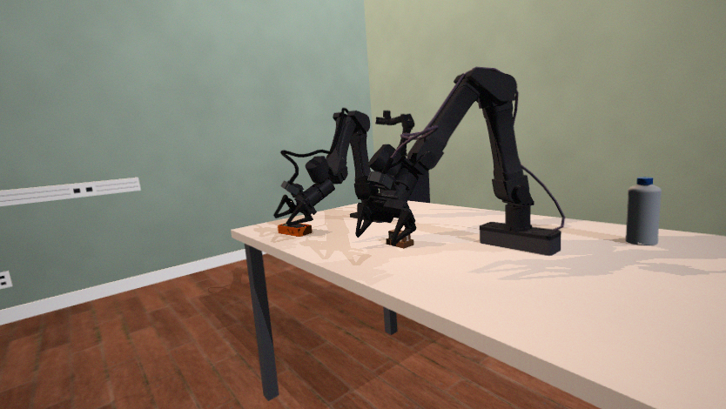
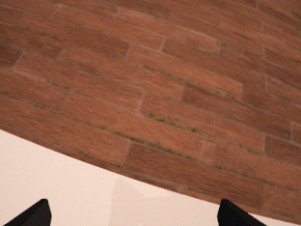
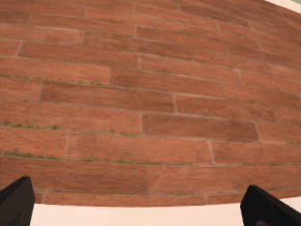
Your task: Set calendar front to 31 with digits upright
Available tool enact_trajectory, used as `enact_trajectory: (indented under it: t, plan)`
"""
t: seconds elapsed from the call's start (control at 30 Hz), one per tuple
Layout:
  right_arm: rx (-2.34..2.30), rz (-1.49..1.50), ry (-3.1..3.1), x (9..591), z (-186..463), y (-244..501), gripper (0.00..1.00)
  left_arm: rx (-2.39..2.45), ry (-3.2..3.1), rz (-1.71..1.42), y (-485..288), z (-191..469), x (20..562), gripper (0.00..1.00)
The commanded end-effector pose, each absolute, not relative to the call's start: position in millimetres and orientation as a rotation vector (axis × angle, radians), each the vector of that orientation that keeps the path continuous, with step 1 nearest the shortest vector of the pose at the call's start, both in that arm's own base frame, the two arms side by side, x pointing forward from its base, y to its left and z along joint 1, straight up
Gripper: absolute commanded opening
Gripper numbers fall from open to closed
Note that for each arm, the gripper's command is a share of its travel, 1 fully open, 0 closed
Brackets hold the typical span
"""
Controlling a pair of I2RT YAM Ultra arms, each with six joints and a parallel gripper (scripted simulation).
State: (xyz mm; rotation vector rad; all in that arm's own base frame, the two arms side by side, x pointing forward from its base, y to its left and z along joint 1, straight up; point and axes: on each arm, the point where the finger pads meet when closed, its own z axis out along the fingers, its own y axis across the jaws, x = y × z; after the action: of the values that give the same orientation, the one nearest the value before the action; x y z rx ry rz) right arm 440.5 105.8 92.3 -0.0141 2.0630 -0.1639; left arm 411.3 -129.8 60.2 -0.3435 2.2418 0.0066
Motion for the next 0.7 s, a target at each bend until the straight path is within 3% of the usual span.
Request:
enact_trajectory:
  t: [0.0,0.67]
  plan:
    - [-0.007,-0.156,2.045,442.9,99.1,106.7,1.0,-0.347,2.226,-0.005,-131.1,66.1,414.0,1.0]
    - [-0.032,-0.142,2.072,438.5,97.8,112.3,1.0,-0.262,2.266,0.03,-134.6,62.1,408.9,1.0]
